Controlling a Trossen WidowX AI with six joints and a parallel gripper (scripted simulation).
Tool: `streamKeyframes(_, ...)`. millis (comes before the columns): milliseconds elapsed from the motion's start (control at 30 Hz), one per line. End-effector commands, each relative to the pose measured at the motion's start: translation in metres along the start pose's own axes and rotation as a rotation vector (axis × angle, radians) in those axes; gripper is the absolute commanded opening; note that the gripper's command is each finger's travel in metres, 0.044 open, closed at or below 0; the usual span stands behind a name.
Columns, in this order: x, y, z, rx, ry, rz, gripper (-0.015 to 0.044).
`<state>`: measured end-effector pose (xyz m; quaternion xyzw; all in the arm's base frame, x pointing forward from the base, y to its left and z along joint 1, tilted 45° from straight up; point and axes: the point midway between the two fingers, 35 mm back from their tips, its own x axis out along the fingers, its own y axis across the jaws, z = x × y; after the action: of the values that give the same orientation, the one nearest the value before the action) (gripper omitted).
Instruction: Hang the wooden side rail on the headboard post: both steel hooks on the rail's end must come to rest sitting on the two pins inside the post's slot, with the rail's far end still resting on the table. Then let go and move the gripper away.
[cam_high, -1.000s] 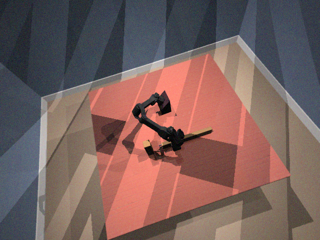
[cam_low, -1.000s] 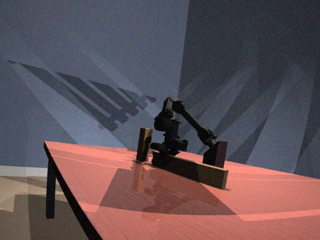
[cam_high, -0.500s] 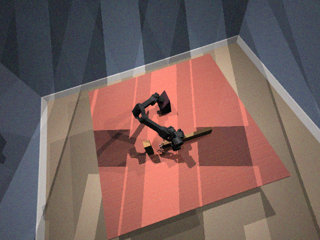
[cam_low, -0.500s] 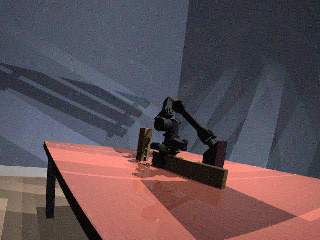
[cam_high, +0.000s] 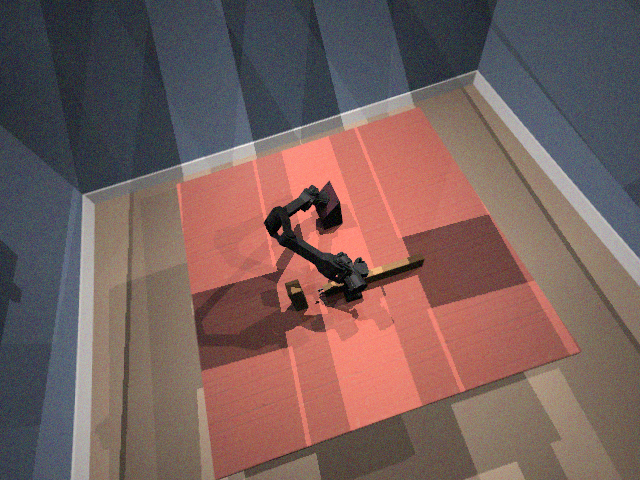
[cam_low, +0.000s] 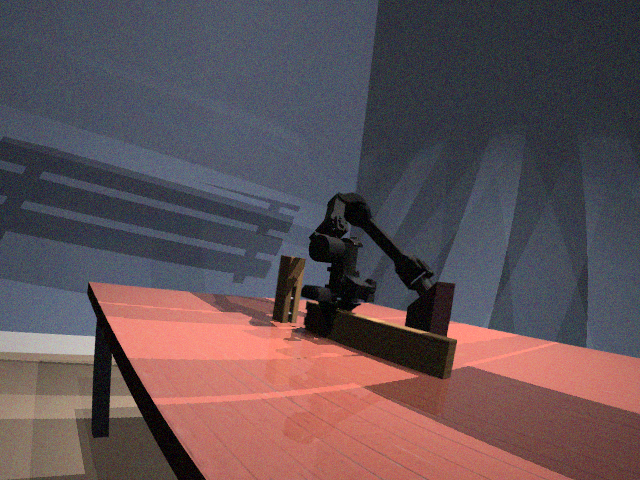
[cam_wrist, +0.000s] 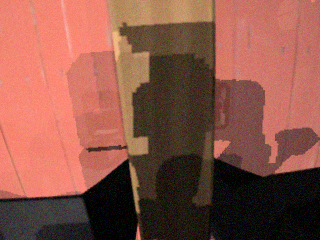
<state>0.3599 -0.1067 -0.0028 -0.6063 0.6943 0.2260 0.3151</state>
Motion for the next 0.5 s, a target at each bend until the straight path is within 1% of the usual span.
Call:
streamKeyframes(0, -0.0058, -0.0029, -0.0002, 0.007, -0.001, -0.014, 0.0000)
streamKeyframes(467, -0.0081, -0.0028, -0.0002, 0.007, -0.002, -0.014, 0.0000)
